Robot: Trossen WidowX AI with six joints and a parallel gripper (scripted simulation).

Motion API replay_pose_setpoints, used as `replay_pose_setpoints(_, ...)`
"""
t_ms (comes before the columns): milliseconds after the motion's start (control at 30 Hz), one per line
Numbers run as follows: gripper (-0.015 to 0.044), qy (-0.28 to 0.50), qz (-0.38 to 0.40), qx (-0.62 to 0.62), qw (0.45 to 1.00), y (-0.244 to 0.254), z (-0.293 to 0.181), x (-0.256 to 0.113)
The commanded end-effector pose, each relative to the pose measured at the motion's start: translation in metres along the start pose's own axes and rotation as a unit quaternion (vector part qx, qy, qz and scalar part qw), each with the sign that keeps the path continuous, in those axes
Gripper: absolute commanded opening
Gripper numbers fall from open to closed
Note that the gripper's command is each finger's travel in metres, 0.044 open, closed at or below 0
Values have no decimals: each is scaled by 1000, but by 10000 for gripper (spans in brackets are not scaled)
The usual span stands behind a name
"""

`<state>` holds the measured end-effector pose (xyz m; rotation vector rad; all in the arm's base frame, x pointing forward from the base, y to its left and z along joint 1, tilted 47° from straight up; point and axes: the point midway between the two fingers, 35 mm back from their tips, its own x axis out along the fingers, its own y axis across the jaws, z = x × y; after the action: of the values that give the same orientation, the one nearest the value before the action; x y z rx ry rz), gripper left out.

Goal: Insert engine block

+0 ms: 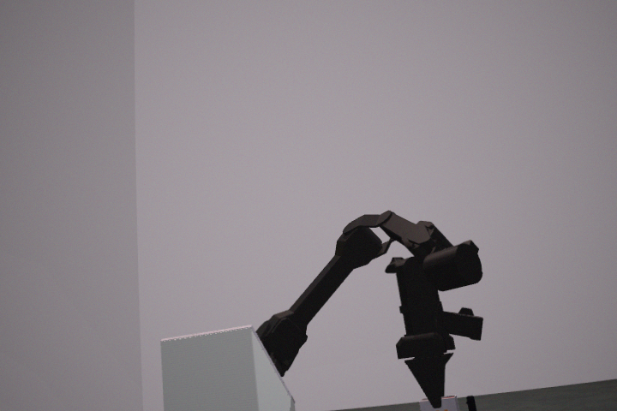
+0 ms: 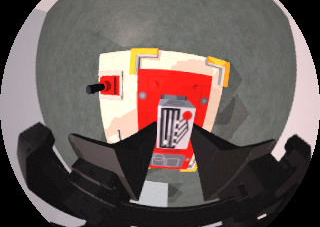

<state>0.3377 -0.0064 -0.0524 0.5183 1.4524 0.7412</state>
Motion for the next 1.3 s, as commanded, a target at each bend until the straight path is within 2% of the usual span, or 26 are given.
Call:
replay_pose_setpoints(0, 160, 0, -1, 1, 1000, -1, 0, 0)
replay_pose_setpoints(367, 160, 0, -1, 62, 998, -1, 0, 1)
replay_pose_setpoints(700, 160, 0, -1, -14, 1000, -1, 0, 2)
replay_pose_setpoints(1267, 160, 0, -1, 20, 1000, -1, 0, 5)
